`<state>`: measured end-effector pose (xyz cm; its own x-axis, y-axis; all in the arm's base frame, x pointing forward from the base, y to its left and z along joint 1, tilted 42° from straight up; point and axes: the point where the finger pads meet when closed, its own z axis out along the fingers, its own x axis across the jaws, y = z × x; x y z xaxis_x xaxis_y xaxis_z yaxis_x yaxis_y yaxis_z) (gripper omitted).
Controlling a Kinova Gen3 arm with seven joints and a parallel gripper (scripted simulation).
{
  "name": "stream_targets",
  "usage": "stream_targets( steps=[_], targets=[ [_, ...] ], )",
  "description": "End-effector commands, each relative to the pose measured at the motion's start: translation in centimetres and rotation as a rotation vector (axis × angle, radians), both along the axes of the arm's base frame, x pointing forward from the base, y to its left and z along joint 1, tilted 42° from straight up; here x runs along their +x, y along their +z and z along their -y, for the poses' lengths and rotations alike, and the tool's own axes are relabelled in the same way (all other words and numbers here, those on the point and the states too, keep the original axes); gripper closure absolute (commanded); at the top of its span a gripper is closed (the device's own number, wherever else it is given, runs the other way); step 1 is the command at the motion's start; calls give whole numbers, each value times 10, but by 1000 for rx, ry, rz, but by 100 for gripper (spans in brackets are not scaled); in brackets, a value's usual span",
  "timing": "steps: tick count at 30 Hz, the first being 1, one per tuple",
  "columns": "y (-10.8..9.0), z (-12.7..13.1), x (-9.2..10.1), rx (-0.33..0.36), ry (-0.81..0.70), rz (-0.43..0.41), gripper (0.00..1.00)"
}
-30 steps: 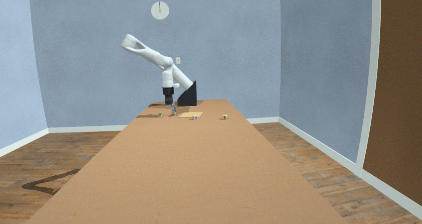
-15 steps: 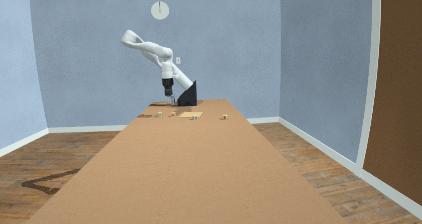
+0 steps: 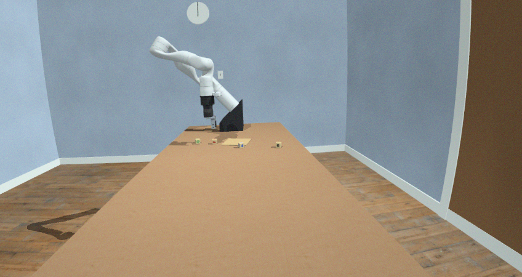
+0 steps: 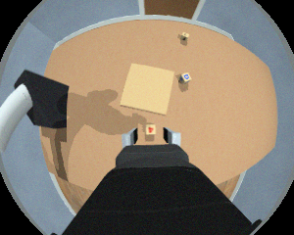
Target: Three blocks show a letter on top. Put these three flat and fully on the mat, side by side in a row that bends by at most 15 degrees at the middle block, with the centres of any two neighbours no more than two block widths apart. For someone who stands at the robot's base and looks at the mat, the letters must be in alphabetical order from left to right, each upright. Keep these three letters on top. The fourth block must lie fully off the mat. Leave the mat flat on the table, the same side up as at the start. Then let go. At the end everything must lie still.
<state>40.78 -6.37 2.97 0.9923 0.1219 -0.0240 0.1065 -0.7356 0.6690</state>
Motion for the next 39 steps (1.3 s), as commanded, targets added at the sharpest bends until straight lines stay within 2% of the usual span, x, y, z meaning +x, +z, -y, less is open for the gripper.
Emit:
stream_targets(
  steps=[1,21,39],
  targets=[
    [3,-2,2,-1,4,1,0],
    [2,-4,3,-1,16,-8,0],
    [-9,-16,16,-23,167,-135,0]
  ],
)
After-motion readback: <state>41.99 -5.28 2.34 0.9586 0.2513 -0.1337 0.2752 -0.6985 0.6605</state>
